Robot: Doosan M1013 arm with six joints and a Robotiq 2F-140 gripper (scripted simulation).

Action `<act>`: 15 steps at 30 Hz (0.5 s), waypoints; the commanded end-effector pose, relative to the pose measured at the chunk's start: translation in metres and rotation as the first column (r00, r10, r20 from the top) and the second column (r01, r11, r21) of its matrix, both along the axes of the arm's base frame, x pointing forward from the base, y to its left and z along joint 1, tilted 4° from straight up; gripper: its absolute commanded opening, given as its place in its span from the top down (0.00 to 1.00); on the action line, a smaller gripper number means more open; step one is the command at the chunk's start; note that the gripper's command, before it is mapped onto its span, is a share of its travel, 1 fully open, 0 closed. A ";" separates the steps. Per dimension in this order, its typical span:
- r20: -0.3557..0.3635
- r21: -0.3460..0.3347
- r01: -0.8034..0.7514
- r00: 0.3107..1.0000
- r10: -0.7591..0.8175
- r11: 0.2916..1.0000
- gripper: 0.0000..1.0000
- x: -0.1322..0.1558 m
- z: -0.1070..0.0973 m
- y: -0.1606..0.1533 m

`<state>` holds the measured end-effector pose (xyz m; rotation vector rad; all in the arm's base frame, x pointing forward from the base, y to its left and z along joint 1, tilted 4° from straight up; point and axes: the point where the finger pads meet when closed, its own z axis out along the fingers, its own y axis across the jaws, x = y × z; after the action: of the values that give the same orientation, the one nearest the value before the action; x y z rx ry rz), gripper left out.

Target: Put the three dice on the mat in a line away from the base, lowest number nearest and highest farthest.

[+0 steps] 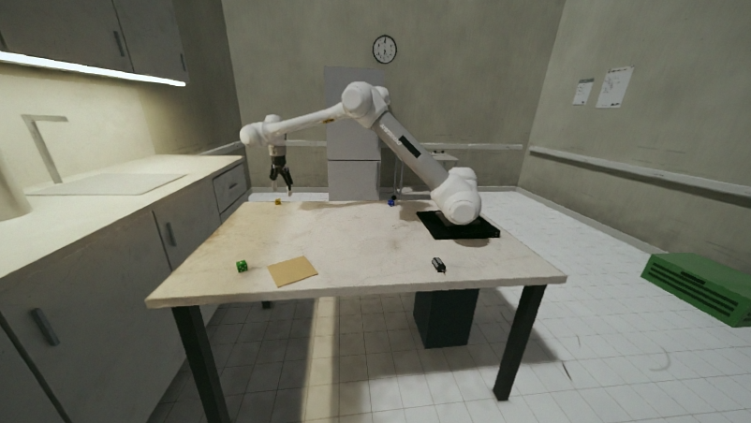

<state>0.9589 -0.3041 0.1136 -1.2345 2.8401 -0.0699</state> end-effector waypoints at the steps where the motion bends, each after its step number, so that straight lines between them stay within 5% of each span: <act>1: 0.002 0.000 0.000 1.000 0.000 1.000 0.00 -0.003 0.002 0.000; 15: 0.002 0.000 0.000 1.000 0.000 1.000 0.00 -0.037 -0.001 0.001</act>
<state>0.9243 -0.3030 0.1116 -1.2347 2.8405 -0.0694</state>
